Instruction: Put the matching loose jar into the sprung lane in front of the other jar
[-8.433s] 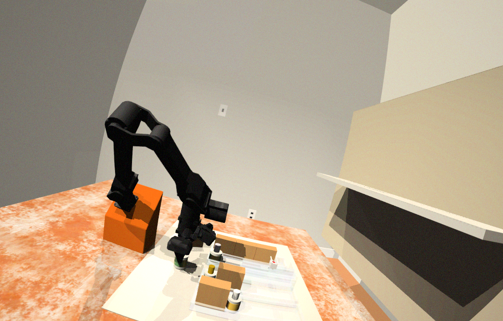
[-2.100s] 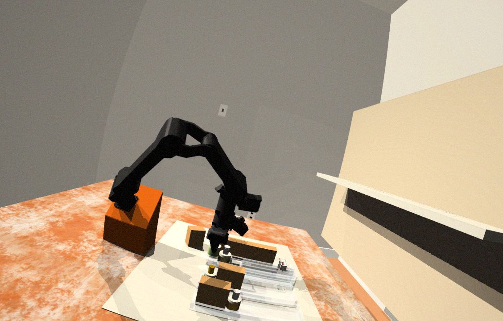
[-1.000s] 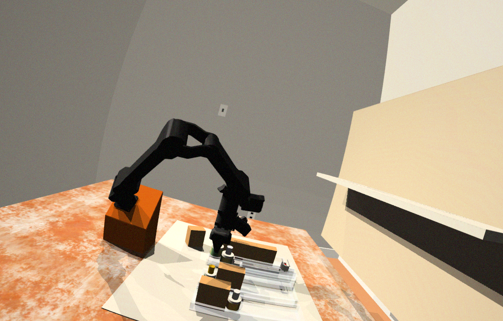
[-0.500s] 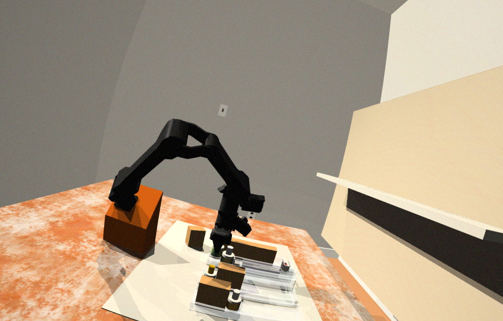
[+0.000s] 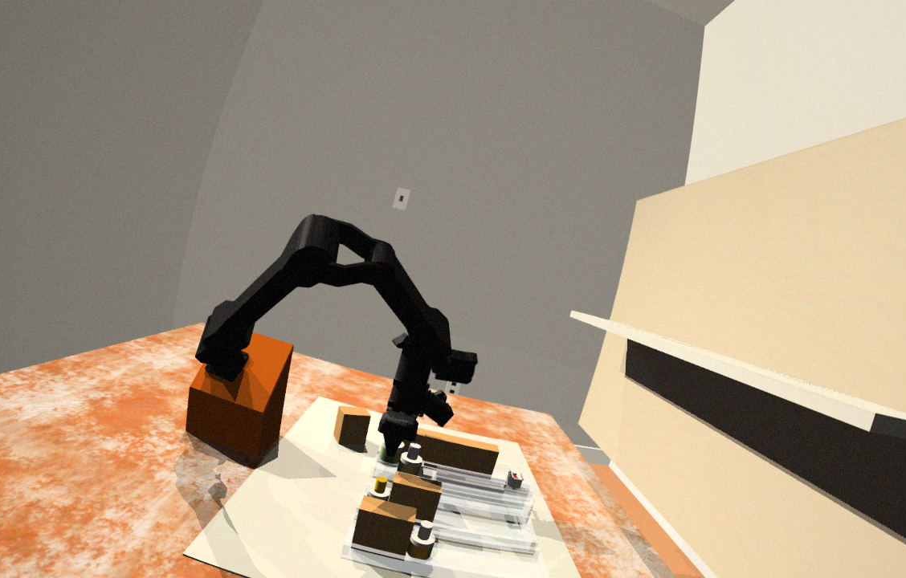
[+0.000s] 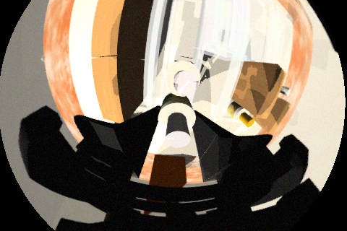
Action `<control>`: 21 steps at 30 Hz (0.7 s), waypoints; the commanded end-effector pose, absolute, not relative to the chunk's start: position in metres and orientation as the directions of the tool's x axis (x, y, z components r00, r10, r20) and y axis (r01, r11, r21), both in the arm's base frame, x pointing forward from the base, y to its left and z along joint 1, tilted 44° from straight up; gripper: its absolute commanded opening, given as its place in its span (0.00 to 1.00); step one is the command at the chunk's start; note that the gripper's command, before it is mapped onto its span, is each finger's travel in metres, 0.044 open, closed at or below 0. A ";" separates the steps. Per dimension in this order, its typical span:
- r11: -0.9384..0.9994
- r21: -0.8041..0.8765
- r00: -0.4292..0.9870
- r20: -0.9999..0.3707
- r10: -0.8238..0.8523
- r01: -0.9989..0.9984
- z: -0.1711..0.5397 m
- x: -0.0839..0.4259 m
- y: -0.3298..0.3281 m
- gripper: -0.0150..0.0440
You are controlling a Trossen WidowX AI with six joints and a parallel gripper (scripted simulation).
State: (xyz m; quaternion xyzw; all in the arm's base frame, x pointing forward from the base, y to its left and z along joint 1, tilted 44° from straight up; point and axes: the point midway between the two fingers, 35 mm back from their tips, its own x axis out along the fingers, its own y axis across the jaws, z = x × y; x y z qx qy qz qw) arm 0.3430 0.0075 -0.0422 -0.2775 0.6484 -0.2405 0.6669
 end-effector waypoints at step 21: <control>0.727 -0.686 0.068 -0.727 -0.683 -0.027 -0.039 0.354 0.009 0.25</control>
